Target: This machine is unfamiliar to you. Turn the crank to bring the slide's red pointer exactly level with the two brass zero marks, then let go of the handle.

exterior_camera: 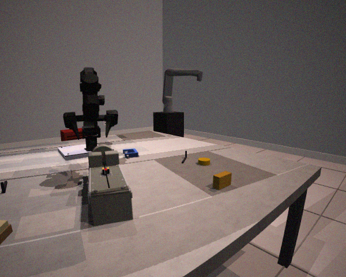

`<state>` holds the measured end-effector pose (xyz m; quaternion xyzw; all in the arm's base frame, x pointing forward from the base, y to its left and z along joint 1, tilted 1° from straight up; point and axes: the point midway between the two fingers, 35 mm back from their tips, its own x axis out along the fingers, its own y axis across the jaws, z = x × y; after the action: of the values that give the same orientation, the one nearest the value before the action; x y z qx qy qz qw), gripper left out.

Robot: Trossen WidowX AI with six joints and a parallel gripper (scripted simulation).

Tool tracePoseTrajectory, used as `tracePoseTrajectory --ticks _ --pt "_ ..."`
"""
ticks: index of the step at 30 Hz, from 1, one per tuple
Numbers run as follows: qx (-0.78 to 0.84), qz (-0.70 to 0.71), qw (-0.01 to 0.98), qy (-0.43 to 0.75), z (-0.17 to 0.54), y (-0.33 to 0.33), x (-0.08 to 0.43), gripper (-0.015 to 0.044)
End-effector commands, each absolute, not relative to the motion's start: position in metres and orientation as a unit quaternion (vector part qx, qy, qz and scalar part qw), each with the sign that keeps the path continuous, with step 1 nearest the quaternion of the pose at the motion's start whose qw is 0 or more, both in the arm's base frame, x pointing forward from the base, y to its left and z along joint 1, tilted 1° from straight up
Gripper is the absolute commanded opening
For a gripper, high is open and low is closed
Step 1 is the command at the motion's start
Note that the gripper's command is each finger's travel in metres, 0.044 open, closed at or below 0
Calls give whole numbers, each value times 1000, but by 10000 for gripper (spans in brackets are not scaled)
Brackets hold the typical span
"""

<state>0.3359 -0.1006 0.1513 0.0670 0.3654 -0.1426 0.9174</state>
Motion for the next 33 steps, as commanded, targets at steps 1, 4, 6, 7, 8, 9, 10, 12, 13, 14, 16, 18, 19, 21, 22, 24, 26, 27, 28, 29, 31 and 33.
tracePoseTrajectory --ticks 1,4,6,7,8,9,10,12,13,14,16,18,19,21,22,24,26,27,28,29,31,33 --pt "66 -145 914 372 137 -101 335 440" --pt "66 -145 914 372 137 -101 335 440" --pt "66 -145 914 372 135 -101 335 440" --pt "66 -145 914 372 133 -101 335 440" --pt "66 -145 914 372 131 -101 335 440" --pt "66 -145 914 372 130 -101 336 440" --pt "66 -145 914 372 128 -101 336 440" --pt "66 -145 914 372 125 -101 336 440" --pt "66 -145 914 372 123 -101 336 440" --pt "66 -145 914 372 122 -101 336 440" --pt "66 -145 914 372 118 -101 337 440" --pt "66 -145 914 372 115 -101 337 440" --pt "66 -145 914 372 114 -101 337 440" --pt "66 -145 914 372 110 -101 337 440" --pt "66 -145 914 372 109 -101 337 440" --pt "66 -145 914 372 106 -101 337 440" --pt "66 -145 914 372 102 -101 337 440" --pt "66 -145 914 372 101 -101 337 440" --pt "66 -145 914 372 99 -101 337 440" --pt "66 -145 914 372 98 -101 337 440" --pt "66 -145 914 372 94 -101 337 440" --pt "66 -145 914 372 91 -101 337 440"
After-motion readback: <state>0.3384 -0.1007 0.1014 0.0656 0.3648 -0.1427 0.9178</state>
